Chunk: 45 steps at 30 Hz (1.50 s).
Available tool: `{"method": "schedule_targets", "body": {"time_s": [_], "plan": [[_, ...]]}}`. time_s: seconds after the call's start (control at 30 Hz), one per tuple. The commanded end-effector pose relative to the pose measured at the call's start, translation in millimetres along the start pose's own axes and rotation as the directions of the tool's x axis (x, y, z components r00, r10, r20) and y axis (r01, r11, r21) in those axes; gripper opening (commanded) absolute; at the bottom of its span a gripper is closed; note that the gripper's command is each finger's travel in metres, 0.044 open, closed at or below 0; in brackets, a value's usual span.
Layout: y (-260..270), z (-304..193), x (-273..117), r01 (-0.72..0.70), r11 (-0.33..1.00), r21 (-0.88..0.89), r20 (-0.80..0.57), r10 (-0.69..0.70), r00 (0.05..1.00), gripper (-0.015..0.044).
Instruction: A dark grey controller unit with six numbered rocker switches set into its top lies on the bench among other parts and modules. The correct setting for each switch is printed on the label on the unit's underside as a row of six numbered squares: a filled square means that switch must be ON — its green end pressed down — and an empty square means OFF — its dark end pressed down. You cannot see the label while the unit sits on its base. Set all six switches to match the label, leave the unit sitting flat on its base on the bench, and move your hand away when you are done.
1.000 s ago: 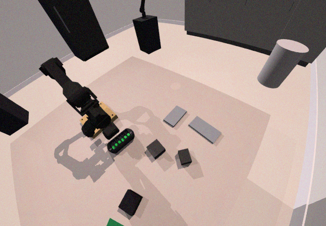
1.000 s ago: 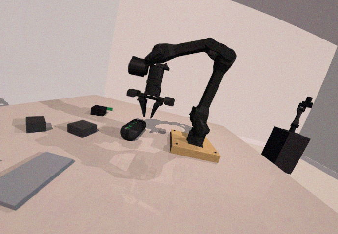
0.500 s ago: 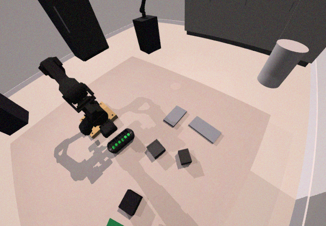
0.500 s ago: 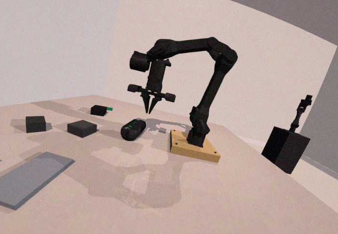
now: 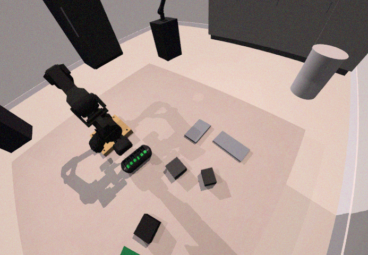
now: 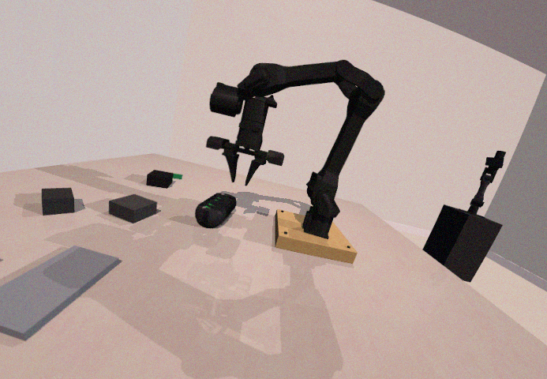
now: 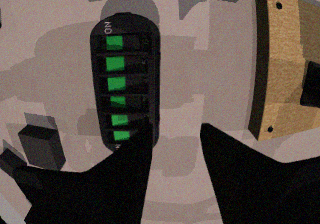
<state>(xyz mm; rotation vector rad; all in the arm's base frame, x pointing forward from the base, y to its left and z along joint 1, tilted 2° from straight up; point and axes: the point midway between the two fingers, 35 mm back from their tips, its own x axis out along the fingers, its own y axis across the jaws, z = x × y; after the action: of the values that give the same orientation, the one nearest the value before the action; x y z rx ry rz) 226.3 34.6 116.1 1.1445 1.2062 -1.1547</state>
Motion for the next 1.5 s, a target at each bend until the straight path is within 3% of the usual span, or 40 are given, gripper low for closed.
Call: {"method": "schedule_targets", "body": {"time_s": [0.0, 0.23, 0.33, 0.67, 0.9, 1.47], "plan": [[0, 0, 0, 0.001, 1.000, 0.000, 0.000, -0.001, 1.000, 0.0236], [0, 0, 0, 0.001, 1.000, 0.000, 0.000, -0.001, 1.000, 0.0420], [0, 0, 0, 0.001, 1.000, 0.000, 0.000, -0.001, 1.000, 0.0440], [-14, -47, 48, -0.270, 0.963, 0.010, 0.005, 0.270, 0.963, 0.0177], [-15, -51, 51, -0.290, 0.957, 0.013, 0.000, 0.290, 0.957, 0.0000], [-14, -51, 65, -0.290, 0.957, 0.012, 0.000, 0.290, 0.957, 0.0000]]}}
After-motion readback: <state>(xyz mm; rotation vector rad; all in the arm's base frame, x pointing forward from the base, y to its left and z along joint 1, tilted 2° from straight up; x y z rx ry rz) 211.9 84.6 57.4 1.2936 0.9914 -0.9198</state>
